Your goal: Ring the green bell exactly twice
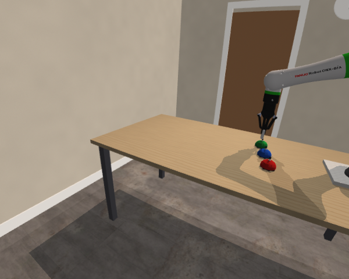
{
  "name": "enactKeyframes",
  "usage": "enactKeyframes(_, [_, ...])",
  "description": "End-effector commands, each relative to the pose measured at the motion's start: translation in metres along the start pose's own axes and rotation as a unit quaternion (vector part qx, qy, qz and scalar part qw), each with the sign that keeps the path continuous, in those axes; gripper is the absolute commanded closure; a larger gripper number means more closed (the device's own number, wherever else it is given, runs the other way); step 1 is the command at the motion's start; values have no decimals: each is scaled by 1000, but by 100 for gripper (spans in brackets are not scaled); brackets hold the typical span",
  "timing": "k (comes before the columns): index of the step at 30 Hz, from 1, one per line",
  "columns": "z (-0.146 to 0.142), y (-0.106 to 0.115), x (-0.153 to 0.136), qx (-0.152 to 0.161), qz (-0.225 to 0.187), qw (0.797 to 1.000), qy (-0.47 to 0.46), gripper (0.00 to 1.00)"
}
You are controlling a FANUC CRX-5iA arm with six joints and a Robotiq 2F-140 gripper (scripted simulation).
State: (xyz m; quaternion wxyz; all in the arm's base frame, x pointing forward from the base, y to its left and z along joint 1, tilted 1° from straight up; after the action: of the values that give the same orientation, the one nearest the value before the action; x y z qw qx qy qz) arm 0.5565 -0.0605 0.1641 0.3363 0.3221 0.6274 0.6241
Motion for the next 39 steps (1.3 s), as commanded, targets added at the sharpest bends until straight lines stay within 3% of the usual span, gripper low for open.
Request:
enactKeyframes(1, [0,1,0,0,0,1000,0,100])
enactKeyframes(9, [0,8,0,0,0,1000,0,100])
enactKeyframes(31, [0,59,0,0,0,1000,0,100])
enactKeyframes(39, [0,67,0,0,0,1000,0,100])
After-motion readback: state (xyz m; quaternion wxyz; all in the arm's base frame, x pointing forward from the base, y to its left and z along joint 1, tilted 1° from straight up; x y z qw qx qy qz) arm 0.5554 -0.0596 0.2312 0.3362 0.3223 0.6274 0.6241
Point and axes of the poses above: the point where the finger pads meet when closed, its own y axis back along the fingers, its own z axis across the jaws, x = y × z, the point moved 8 cm from there along y, back along the fingers, and after that the axes turned 13 degrees about y, right-handed, at the moved point
